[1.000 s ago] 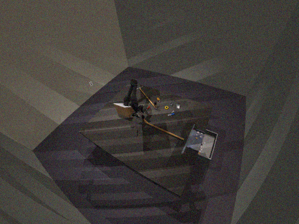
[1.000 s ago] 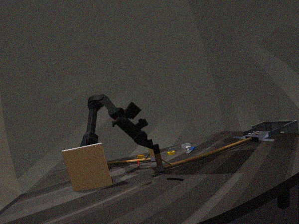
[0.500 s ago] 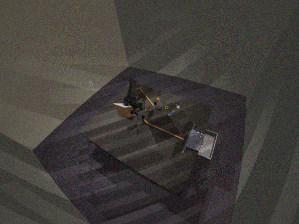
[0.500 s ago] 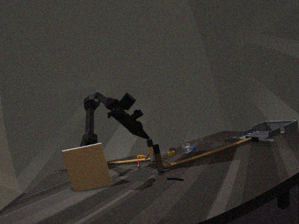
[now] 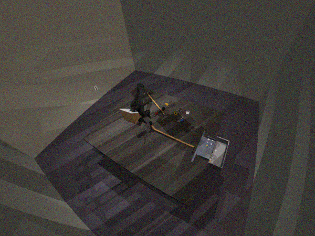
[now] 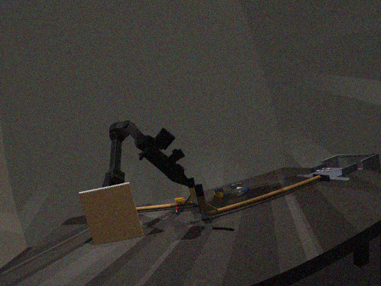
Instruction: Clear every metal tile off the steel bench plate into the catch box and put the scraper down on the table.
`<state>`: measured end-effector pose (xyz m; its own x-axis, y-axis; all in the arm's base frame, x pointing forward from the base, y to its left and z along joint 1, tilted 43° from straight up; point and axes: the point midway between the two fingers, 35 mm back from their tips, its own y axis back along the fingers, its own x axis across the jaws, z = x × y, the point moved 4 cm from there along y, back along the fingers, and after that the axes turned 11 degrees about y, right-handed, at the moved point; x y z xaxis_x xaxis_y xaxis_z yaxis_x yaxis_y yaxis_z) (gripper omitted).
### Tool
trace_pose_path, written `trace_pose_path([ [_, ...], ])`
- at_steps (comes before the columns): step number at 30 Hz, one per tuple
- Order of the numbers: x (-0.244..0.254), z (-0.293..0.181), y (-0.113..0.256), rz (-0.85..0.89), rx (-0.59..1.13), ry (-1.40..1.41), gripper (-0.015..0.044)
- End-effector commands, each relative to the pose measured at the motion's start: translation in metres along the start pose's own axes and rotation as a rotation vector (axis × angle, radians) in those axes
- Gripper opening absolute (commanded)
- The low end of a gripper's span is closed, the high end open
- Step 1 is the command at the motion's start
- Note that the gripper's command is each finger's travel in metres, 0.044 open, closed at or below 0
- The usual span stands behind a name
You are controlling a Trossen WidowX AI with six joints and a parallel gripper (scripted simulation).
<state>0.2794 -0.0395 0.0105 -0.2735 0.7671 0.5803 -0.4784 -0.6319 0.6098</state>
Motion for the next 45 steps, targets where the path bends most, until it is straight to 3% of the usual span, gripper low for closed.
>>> trace_pose_path([
  [1, -0.001, -0.001, -0.002, -0.005, 0.000, -0.003, 0.0440],
  [45, -0.001, -0.001, -0.074, -0.004, -0.001, -0.003, 0.0440],
])
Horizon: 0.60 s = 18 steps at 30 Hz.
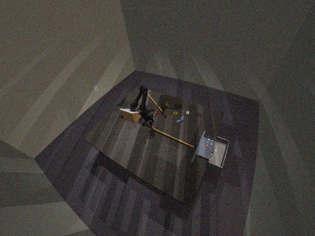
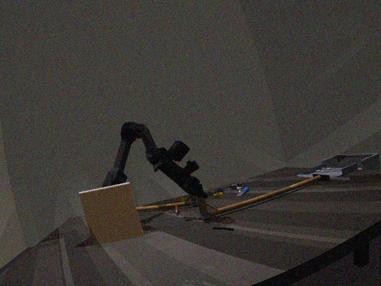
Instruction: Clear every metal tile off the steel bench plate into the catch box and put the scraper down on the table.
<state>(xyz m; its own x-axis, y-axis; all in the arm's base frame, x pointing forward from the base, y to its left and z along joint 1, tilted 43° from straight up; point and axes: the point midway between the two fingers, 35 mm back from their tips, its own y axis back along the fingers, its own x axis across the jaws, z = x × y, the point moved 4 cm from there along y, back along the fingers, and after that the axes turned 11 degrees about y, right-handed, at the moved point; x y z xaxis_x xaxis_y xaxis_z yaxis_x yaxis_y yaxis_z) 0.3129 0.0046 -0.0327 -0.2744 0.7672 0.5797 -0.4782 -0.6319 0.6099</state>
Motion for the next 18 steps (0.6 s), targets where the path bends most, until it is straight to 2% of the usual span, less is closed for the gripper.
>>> trace_pose_path([
  [1, -0.0003, -0.0005, -0.0053, -0.004, -0.001, -0.004, 0.0440],
  [4, 0.0004, -0.0009, -0.0098, -0.002, -0.003, -0.005, 0.0440],
  [16, 0.0010, -0.0006, -0.0064, 0.002, -0.002, -0.001, 0.0125],
  [18, 0.0010, -0.0006, -0.0064, 0.002, -0.002, -0.001, 0.0112],
])
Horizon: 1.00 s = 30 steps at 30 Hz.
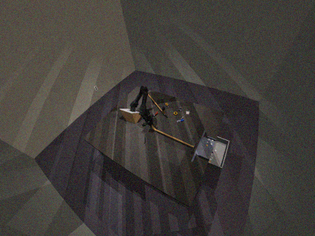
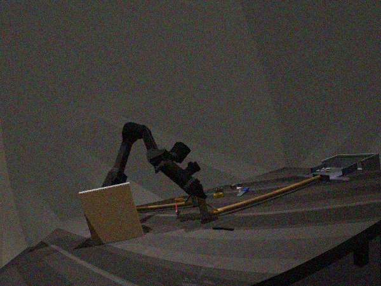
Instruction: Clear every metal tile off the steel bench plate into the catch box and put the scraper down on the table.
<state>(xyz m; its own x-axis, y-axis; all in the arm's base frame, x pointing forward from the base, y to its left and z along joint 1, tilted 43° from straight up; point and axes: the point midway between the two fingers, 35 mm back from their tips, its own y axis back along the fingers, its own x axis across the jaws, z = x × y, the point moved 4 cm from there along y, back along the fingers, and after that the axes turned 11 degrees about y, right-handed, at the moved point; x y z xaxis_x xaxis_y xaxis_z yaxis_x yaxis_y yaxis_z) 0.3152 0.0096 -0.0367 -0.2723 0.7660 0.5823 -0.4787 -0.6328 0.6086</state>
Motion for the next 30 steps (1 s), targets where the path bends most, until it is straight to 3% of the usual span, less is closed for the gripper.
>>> trace_pose_path([
  [1, 0.000, 0.000, 0.000, 0.001, -0.001, 0.003, 0.0105],
  [4, 0.000, 0.000, 0.000, 0.001, -0.001, 0.003, 0.0085],
  [8, 0.000, 0.001, 0.001, 0.001, -0.001, 0.002, 0.0000],
  [30, 0.021, 0.006, 0.003, 0.001, 0.004, 0.005, 0.0000],
])
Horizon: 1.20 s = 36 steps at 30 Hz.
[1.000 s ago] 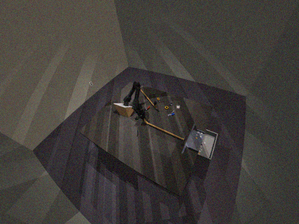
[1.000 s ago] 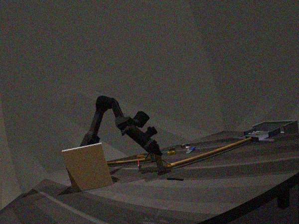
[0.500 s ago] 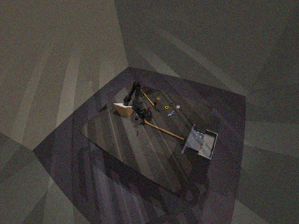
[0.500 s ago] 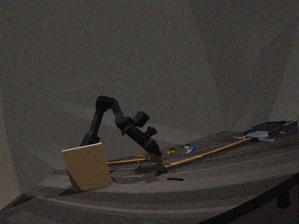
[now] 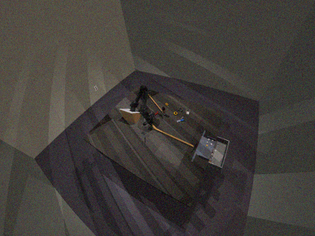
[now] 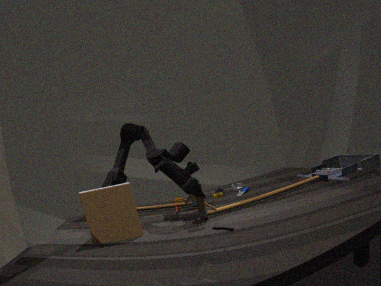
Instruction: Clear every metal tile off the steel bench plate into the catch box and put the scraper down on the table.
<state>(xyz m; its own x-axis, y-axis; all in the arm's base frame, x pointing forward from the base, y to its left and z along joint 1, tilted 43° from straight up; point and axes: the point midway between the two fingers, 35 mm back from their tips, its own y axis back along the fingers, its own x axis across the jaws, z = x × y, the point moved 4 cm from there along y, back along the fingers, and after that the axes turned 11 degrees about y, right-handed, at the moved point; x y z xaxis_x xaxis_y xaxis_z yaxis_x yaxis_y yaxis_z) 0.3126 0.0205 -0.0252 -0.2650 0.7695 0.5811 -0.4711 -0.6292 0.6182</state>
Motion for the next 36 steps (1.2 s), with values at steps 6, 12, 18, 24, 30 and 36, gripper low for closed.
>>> trace_pose_path([
  [6, 0.013, 0.004, 0.002, 0.008, -0.007, 0.011, 0.0000],
  [12, 0.021, 0.005, 0.002, 0.009, -0.006, 0.013, 0.0000],
  [18, 0.029, 0.006, 0.003, 0.010, -0.006, 0.014, 0.0000],
  [24, 0.036, 0.007, 0.004, 0.012, -0.006, 0.016, 0.0000],
  [30, 0.044, 0.007, 0.005, 0.013, -0.006, 0.017, 0.0000],
  [36, 0.052, 0.007, 0.006, 0.015, -0.007, 0.018, 0.0000],
])
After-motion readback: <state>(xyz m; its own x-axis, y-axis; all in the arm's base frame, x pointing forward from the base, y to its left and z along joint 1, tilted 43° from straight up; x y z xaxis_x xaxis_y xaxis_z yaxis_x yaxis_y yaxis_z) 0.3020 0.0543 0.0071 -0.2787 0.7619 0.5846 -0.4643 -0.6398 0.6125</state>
